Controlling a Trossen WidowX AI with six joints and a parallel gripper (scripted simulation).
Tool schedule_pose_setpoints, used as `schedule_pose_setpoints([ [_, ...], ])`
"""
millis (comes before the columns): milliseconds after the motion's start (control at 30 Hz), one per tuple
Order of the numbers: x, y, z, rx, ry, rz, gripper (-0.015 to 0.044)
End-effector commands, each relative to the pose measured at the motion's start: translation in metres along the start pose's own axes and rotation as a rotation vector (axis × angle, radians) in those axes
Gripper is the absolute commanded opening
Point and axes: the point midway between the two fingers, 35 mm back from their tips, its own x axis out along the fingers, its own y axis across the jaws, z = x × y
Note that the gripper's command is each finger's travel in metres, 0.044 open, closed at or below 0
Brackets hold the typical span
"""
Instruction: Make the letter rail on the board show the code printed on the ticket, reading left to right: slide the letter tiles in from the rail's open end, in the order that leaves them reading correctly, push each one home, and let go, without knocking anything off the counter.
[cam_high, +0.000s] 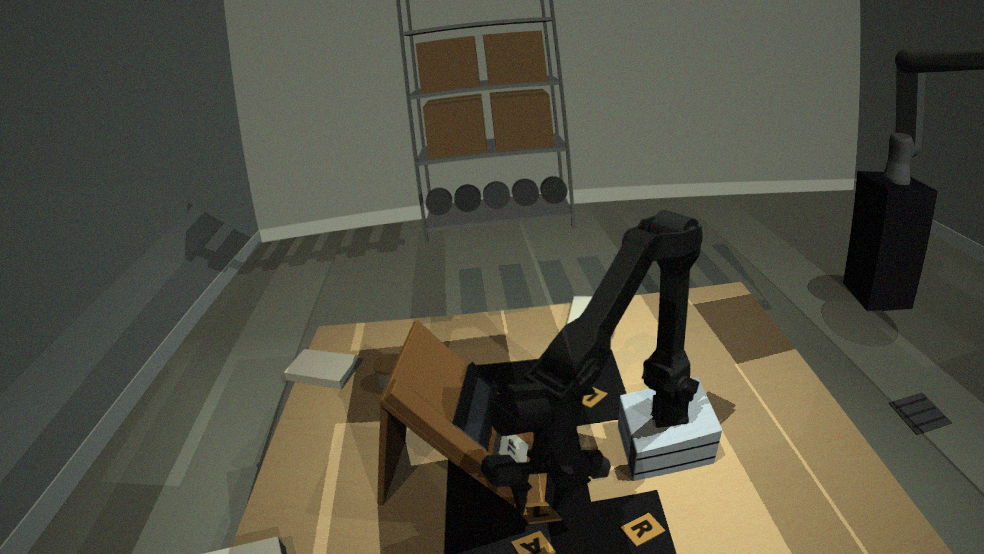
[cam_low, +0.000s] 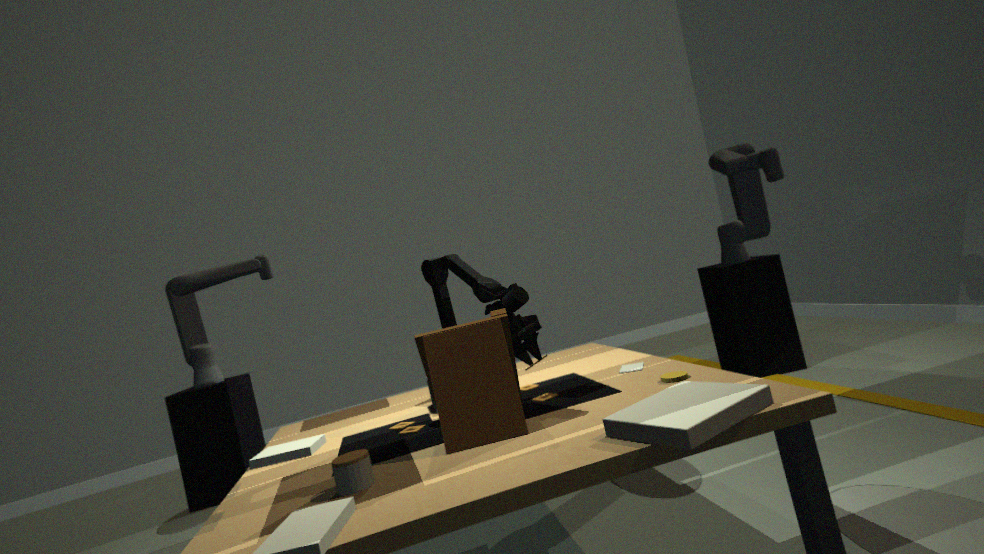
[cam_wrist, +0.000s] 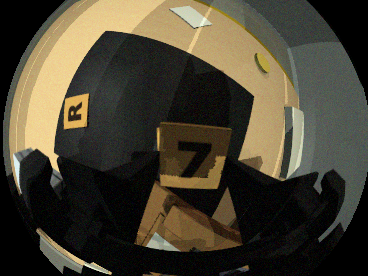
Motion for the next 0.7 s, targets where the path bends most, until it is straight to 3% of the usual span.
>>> schedule_pose_setpoints([
  [0,-0.006,-0.008,0.000,0.042,-0.017,-0.033,0.0000],
  [667,-0.033,-0.038,-0.012,0.292,-0.078,-0.160,0.0000],
])
